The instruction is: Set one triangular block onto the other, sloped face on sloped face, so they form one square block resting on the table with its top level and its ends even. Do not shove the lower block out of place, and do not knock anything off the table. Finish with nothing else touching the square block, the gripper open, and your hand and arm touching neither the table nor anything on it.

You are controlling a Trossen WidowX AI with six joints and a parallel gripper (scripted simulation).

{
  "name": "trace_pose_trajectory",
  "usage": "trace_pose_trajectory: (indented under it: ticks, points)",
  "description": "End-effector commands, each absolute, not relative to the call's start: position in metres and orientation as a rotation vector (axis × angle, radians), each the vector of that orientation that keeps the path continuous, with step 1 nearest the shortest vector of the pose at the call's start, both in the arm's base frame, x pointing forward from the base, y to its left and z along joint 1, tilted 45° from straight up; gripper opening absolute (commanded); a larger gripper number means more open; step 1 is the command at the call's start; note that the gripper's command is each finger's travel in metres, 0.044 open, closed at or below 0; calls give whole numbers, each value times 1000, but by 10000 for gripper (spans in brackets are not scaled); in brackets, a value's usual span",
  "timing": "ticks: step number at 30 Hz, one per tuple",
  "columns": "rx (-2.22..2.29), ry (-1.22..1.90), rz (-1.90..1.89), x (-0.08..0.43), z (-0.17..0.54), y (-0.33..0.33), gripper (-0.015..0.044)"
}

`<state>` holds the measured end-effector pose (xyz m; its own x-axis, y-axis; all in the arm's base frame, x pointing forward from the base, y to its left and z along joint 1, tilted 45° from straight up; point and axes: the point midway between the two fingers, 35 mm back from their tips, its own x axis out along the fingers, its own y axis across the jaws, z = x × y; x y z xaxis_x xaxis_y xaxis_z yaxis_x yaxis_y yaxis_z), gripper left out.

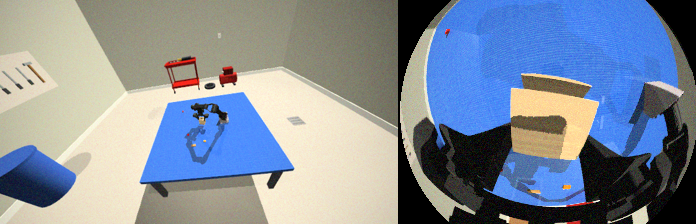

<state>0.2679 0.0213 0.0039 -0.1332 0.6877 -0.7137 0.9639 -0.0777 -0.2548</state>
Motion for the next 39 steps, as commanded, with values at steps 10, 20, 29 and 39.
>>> trace_pose_trajectory:
  ticks: [10,20,29,39]
  points:
    - [1785,1848,-1054,266,-5,25,0]
    - [1785,1849,-1054,265,-11,27,0]
    - [1785,1850,-1054,264,-14,29,0]
    - [1785,1850,-1054,264,-14,29,0]
